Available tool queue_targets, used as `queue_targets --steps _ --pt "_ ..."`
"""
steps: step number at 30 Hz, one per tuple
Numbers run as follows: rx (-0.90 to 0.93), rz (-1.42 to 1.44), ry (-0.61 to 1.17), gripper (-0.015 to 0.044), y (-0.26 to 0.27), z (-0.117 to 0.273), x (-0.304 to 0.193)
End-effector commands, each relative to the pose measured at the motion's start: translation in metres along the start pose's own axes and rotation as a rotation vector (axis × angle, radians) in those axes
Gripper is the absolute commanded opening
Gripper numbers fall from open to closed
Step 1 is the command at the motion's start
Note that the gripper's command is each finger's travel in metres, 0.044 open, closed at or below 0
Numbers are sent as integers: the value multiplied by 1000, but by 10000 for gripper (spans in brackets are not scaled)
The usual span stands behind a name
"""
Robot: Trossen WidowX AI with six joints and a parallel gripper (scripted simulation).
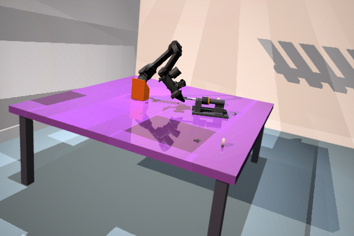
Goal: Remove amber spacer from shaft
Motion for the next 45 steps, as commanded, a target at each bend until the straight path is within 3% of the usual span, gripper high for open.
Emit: queue_targets --steps 1,45 --pt "5 2 1 0 1 1 -1" --pt "5 2 1 0 0 3 -4"
Point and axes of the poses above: the point midway between the two fingers, 35 mm back from their tips, its own z axis back along the fingers, its own y axis across the jaws, x = y × z, the point moved 2 cm from there along z, back along the fingers, and after that the axes turned 6 degrees about -z, right-handed, at the moved point
